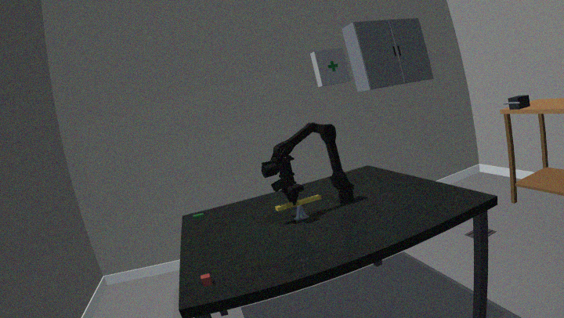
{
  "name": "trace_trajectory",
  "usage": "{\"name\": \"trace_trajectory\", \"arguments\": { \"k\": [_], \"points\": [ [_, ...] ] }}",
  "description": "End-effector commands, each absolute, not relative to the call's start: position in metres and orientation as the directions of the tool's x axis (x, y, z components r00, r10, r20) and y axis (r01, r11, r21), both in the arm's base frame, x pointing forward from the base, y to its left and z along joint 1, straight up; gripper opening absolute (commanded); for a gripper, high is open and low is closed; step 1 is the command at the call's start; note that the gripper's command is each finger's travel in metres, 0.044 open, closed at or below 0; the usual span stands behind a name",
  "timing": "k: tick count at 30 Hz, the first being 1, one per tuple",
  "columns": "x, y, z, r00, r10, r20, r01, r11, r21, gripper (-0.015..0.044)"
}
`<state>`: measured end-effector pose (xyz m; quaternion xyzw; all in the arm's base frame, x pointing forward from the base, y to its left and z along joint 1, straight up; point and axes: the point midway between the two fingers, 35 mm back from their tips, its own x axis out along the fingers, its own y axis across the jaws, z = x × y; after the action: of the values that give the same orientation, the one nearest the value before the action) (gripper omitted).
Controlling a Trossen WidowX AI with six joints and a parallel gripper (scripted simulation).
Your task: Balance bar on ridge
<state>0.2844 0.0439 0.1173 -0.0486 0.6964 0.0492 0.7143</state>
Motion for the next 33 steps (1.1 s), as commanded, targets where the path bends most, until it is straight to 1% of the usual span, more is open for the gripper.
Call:
{"name": "trace_trajectory", "arguments": {
  "k": [1, 33],
  "points": [
    [0.2843, 0.0441, 0.1159, 0.024, 0.004, -1.0, -0.134, 0.991, 0.0, 0.0],
    [0.2846, 0.0441, 0.1133, 0.024, 0.004, -1.0, -0.134, 0.991, 0.0, 0.0]
  ]
}}
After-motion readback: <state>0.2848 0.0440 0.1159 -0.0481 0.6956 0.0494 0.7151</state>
